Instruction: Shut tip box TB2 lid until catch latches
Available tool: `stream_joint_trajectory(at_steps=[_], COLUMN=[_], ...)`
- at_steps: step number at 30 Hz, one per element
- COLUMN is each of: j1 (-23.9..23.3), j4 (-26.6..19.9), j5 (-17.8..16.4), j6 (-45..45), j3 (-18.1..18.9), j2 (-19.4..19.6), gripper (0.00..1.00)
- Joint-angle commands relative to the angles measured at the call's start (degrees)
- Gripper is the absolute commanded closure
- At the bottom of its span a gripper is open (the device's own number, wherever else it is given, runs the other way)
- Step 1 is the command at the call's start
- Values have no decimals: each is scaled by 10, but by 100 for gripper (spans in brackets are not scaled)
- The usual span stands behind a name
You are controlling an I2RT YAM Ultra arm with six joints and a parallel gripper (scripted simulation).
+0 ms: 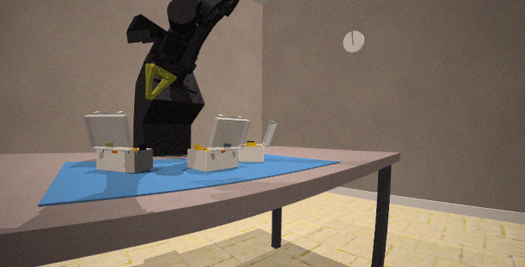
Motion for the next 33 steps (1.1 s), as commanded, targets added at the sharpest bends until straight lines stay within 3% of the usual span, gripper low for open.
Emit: stream_joint_trajectory(at_steps=[1,8,11,33], j1=[8,32,50,152], j4=[-35,-75,-74,-209], j5=[16,23,32,64], j6=[-61,-127,-127,-352], j3=[-1,-10,-36,-93], j2=[-15,-27,-47,-109], gripper=[100,100,100,100])
